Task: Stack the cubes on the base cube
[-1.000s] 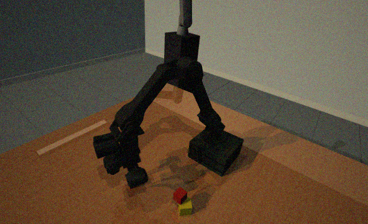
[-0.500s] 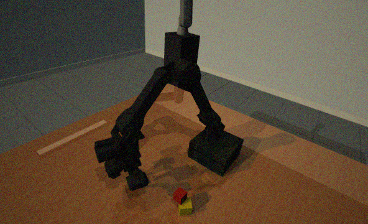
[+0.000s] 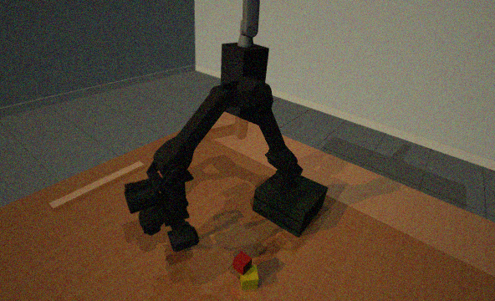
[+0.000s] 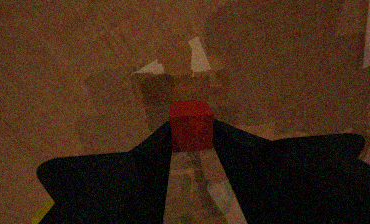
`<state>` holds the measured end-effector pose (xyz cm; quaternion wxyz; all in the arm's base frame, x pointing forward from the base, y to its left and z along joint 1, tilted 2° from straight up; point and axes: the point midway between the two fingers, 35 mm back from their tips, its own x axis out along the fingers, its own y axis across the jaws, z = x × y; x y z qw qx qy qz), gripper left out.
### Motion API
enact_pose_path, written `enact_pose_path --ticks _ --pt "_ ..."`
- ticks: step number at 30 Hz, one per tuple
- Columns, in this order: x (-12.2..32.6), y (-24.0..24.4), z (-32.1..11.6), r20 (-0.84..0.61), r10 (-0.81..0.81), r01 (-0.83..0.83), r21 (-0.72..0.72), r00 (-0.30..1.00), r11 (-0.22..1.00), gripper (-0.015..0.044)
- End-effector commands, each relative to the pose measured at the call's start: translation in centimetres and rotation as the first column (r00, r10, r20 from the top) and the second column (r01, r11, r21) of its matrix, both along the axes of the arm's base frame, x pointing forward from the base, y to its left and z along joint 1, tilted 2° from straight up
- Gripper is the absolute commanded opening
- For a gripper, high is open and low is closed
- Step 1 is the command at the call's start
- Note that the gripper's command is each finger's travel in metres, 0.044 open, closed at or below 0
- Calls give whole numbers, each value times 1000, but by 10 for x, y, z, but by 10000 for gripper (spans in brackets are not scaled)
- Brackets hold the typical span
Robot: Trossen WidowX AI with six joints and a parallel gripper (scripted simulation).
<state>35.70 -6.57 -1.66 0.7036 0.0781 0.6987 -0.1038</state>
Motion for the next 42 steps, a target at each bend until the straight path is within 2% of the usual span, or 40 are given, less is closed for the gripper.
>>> enact_pose_path --ticks 1,28,42 --pt "2 0 13 5 0 0 -3 1000 1000 105" --pt "-2 5 90 4 4 -4 -2 1000 1000 105" --pt "-5 49 88 -7 341 -341 2 940 940 105"
